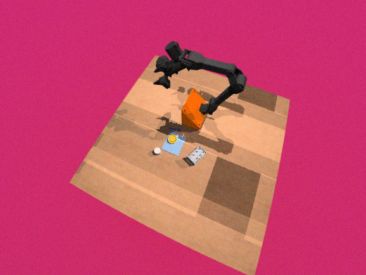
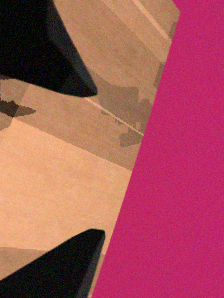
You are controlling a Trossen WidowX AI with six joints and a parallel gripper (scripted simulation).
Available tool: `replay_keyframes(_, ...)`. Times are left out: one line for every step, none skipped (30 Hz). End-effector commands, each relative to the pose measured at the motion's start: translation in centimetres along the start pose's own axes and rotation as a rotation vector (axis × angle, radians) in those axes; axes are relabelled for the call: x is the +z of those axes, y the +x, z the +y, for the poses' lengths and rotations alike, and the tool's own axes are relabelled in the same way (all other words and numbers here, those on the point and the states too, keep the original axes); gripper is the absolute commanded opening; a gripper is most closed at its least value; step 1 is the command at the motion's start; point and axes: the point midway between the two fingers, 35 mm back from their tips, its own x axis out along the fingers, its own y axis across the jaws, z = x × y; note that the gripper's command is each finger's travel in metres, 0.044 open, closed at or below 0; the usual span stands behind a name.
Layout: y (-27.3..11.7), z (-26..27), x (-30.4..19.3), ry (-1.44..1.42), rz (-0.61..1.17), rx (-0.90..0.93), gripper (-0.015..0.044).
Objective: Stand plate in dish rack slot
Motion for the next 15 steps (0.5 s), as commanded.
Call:
replay_keyframes(0.9,2.5,-0.4,-0.095,0.07,0.052,0.04)
replay_keyframes(1.2,3.2,-0.5,-0.119,0.09,0.065,0.04)
replay_keyframes(1.4,3.9,-0.7,-0.144,0.109,0.077,0.04)
replay_keyframes(1.6,4.5,-0.9,-0.169,0.129,0.09,0.04)
replay_keyframes(1.8,5.2,-1.1,-0.194,0.148,0.103,0.04)
replay_keyframes(1.9,5.9,-1.3,-0.218,0.167,0.116,0.04)
replay_keyframes(2.1,6.5,-1.5,-0.243,0.186,0.129,0.04)
replay_keyframes(2.3,7.2,-1.7,-0.268,0.206,0.143,0.04)
replay_keyframes(2.4,7.9,-1.9,-0.293,0.225,0.156,0.04)
replay_keyframes(2.5,8.5,-2.2,-0.318,0.245,0.17,0.04)
replay_keyframes(2.7,9.2,-2.4,-0.343,0.264,0.184,0.04)
replay_keyframes(2.8,9.8,-2.7,-0.368,0.283,0.197,0.04)
replay_keyframes(2.9,10.5,-3.0,-0.393,0.303,0.211,0.04)
replay_keyframes(3.0,11.1,-3.3,-0.417,0.322,0.225,0.04)
replay_keyframes(3.1,11.8,-3.6,-0.442,0.341,0.239,0.04)
